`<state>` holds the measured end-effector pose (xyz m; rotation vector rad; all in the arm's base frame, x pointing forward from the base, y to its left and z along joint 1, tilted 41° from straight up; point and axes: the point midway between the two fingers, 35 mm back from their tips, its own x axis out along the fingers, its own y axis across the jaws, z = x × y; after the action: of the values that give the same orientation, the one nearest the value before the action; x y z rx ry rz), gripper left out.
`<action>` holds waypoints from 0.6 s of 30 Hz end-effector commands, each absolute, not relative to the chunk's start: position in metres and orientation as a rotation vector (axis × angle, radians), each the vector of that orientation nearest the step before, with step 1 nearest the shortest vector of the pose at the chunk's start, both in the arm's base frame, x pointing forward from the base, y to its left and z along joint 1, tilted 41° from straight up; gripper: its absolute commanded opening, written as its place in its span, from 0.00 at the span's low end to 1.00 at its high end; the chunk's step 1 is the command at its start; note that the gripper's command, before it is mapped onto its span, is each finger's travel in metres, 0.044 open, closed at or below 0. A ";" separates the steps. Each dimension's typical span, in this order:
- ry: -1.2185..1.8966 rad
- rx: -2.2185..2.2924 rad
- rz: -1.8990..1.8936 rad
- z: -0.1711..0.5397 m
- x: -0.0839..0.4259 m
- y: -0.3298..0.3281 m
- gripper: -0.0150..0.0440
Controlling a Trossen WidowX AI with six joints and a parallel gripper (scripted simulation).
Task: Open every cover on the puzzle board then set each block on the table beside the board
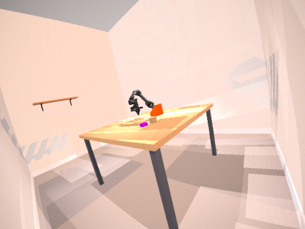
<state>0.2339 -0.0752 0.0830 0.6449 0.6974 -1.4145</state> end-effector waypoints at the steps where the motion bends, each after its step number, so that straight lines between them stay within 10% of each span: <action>1: 0.683 0.651 -1.412 0.091 0.235 -0.073 0.25; 18: 1.480 -0.594 -0.509 0.083 0.281 -0.057 0.25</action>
<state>0.2554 -0.0668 0.0859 0.0310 1.1478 -1.0154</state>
